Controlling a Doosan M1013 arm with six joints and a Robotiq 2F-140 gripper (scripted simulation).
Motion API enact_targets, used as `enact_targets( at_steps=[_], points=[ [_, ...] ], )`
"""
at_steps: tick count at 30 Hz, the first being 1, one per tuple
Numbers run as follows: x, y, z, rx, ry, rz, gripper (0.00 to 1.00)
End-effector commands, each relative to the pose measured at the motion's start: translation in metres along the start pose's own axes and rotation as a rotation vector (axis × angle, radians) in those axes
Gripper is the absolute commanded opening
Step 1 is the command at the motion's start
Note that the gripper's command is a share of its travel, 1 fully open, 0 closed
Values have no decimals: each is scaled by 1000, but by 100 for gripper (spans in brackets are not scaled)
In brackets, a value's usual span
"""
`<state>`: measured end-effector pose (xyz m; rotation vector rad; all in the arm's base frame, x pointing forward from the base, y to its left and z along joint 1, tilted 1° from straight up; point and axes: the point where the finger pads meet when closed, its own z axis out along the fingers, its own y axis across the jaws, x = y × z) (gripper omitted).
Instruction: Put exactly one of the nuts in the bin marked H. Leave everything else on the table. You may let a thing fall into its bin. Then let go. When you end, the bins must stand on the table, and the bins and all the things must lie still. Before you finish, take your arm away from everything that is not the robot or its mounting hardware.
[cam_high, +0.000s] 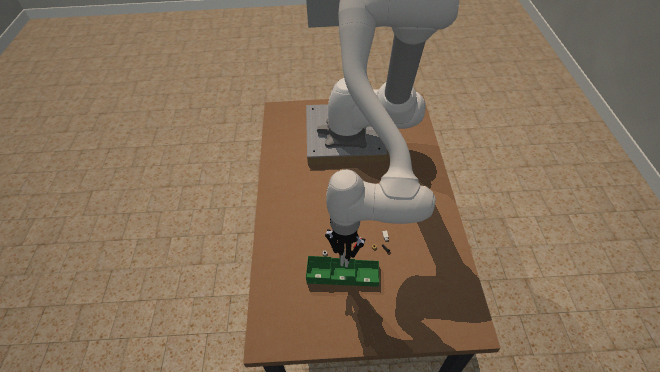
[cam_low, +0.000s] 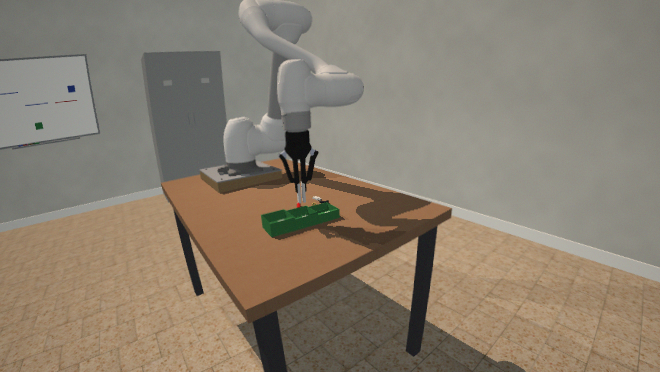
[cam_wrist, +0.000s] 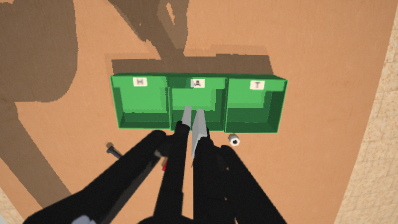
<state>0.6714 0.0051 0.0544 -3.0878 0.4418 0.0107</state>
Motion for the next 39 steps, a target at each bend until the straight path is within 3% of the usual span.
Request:
enact_targets(
  at_steps=[1, 31, 39],
  points=[
    [0, -1, -3, 2, 0, 7, 5],
    [0, -1, -3, 2, 0, 7, 5],
    [-9, -40, -3, 2, 0, 7, 5]
  ],
)
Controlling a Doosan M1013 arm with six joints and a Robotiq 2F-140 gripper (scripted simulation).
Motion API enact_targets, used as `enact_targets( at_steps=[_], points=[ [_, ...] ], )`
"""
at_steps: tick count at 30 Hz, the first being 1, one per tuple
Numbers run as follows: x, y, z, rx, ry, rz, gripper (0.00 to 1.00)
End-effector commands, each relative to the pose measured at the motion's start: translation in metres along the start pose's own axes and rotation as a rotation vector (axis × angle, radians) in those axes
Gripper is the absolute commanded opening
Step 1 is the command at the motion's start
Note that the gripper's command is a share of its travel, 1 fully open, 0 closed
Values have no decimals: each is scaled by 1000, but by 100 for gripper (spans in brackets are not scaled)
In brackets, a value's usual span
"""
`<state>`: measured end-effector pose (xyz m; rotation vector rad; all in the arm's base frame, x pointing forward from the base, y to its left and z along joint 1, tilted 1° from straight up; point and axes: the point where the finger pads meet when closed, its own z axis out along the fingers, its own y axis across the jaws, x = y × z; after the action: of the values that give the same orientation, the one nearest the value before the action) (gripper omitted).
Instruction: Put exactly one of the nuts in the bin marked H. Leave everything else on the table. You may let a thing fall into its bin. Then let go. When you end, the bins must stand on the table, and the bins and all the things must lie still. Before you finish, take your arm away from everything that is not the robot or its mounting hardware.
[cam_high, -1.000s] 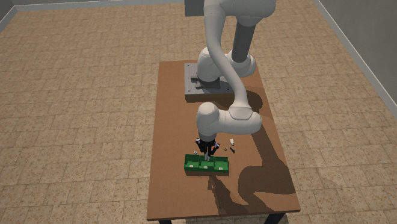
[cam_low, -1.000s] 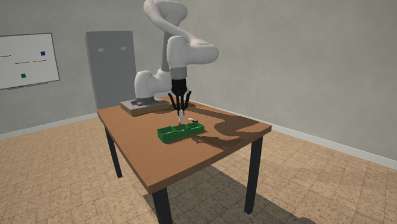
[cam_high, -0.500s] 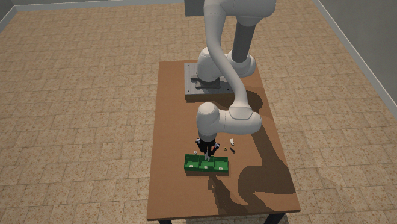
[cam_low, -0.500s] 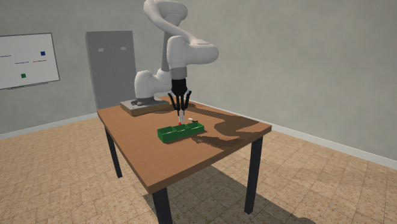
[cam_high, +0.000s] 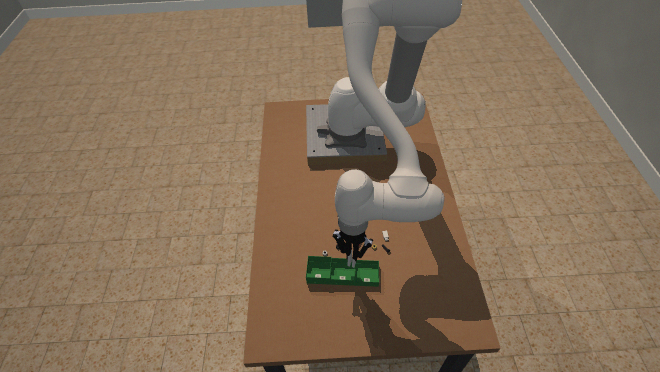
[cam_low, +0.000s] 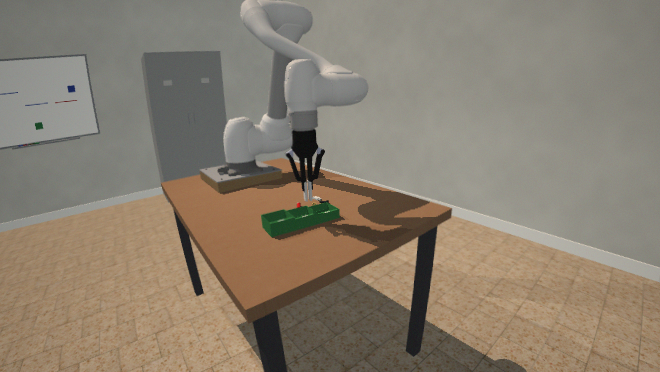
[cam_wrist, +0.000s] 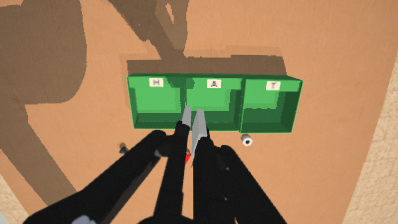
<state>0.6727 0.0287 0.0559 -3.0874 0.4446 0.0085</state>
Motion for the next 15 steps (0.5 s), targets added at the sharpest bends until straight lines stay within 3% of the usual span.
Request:
enact_targets(
  at_steps=[1, 11, 15],
  points=[
    [-4, -17, -2, 1, -2, 6, 5],
    [-14, -60, -2, 1, -2, 6, 5],
    [-14, -60, -2, 1, -2, 6, 5]
  ],
)
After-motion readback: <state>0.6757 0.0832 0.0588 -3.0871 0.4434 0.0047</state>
